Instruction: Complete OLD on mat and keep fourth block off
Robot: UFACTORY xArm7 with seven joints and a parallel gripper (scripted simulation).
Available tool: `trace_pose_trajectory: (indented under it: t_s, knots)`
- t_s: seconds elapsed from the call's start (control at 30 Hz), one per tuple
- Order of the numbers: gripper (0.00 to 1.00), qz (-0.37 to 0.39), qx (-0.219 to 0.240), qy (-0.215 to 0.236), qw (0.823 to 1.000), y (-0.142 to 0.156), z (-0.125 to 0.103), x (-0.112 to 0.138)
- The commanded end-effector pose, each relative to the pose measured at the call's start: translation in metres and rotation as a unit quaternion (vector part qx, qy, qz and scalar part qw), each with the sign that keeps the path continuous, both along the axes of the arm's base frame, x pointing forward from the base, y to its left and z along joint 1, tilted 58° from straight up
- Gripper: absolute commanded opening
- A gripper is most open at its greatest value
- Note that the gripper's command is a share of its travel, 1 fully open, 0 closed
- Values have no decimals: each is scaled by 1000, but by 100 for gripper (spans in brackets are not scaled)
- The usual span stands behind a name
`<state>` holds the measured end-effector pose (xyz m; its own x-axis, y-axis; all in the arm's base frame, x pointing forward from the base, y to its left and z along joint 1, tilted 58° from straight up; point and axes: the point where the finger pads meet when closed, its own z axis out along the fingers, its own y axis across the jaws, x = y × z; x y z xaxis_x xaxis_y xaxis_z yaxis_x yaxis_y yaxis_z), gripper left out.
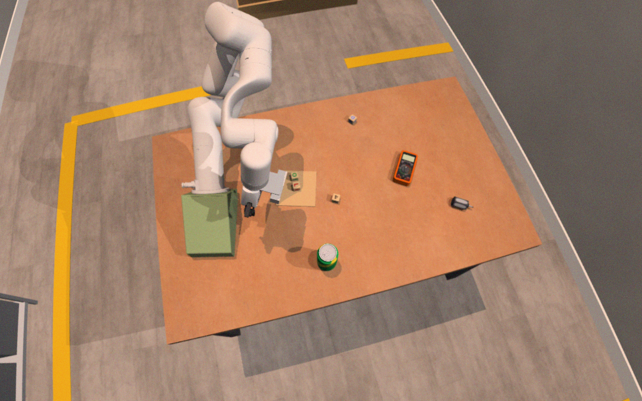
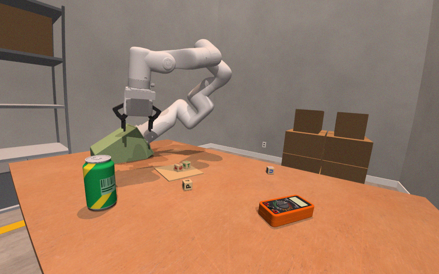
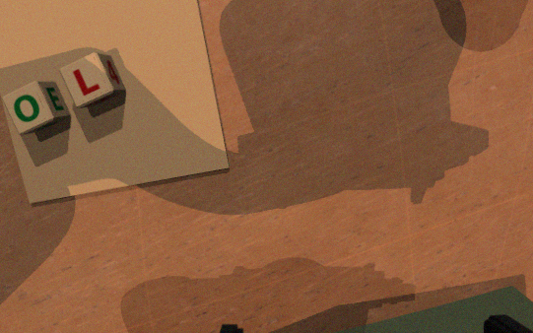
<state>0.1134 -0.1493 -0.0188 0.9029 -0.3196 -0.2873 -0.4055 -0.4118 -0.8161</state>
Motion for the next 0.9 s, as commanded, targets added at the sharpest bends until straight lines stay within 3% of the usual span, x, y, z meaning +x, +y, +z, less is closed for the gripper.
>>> trace_pose_trajectory:
  t_s: [0.0, 0.57, 0.6, 0.67, 0.73, 0.87]
  knots:
    - [100, -1, -2, 0, 1000, -2, 0, 0]
    - [100, -1, -3, 0, 1000, -2, 0, 1]
    - [100, -2, -7, -2, 1000, -5, 3, 9]
    - [100, -7, -31, -13, 999, -20, 21, 54]
    - [100, -7, -34, -15, 999, -22, 24, 61]
    - [100, -11, -49, -27, 998, -29, 42, 98]
